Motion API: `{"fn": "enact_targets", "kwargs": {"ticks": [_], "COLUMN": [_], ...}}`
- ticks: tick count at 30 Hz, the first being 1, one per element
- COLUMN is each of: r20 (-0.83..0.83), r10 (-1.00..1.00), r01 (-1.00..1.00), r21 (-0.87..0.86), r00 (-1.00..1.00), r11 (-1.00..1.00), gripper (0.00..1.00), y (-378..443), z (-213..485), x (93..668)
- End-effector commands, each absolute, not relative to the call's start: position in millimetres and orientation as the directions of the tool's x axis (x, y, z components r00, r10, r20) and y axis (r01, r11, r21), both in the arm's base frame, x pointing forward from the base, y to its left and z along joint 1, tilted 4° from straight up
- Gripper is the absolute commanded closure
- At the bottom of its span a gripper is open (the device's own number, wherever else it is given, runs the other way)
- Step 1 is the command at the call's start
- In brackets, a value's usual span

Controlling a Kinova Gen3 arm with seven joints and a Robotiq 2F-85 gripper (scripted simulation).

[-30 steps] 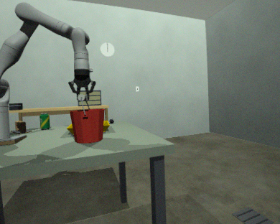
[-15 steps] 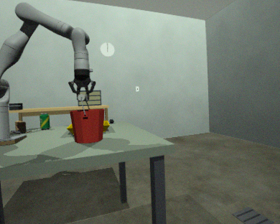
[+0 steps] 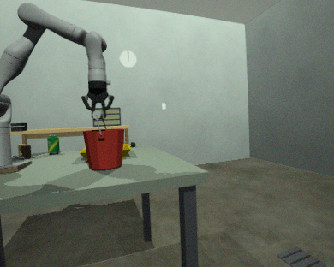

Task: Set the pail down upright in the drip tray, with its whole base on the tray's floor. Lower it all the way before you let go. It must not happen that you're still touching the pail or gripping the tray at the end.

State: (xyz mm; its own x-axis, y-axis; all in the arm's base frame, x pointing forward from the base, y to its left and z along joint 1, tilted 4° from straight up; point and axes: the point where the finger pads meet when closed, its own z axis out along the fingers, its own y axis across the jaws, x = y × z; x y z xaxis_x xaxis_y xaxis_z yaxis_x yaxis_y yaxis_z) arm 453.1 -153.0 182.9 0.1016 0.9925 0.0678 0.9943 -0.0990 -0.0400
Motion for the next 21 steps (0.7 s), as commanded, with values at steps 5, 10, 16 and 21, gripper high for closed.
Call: {"fn": "enact_targets", "kwargs": {"ticks": [5, 10, 16, 21], "r20": [0.066, 0.066, 0.066, 0.066], "r10": [0.993, 0.993, 0.993, 0.993], "r01": [0.994, 0.994, 0.994, 0.994], "r21": [-0.035, -0.035, -0.035, -0.035], "r00": [0.102, 0.102, 0.102, 0.102], "r11": [-0.099, -0.099, -0.099, -0.099], "gripper": [0.90, 0.90, 0.90, 0.90], "y": [-153.9, -154.4, -155.1, -155.5], "z": [190.1, 197.0, 206.7, 212.1], "x": [454.4, 454.6, 454.9, 455.0]}}
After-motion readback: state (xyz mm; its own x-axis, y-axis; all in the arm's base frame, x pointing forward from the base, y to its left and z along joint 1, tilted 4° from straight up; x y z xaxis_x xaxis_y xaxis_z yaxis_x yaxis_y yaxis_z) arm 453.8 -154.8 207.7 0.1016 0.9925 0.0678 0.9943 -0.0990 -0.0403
